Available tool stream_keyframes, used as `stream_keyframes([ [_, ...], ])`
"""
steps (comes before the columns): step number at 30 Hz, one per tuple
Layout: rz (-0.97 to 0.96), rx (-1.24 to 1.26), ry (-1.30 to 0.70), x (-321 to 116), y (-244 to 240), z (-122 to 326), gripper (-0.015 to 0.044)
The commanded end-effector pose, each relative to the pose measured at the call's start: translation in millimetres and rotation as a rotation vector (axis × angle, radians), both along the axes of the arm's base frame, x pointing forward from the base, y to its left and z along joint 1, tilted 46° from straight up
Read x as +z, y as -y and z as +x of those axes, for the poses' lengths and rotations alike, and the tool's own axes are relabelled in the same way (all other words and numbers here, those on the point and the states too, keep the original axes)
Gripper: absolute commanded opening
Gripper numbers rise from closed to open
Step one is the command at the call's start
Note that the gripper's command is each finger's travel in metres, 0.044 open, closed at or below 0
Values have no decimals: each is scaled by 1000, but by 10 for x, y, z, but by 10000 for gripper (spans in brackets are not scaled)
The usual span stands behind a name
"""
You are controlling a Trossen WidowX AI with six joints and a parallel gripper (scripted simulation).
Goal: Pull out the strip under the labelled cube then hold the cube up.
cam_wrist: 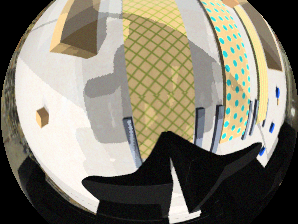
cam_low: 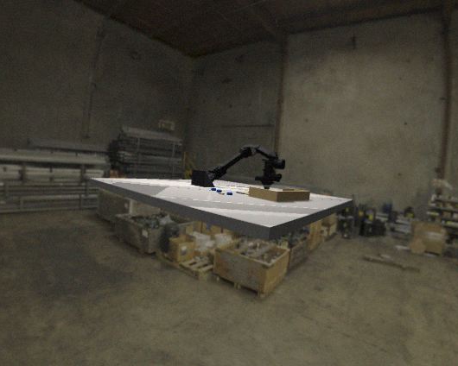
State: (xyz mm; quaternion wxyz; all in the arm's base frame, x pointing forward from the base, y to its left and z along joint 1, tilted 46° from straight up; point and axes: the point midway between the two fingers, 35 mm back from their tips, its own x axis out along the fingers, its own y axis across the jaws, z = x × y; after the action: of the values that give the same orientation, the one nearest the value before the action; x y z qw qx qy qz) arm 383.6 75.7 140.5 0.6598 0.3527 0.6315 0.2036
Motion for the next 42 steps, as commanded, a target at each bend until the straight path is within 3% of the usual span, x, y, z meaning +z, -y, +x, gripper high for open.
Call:
stream_keyframes([
  [1,1,4,-15,-25,-40,-85,0],
  [42,1,4,-18,-17,-169,-708,0],
])
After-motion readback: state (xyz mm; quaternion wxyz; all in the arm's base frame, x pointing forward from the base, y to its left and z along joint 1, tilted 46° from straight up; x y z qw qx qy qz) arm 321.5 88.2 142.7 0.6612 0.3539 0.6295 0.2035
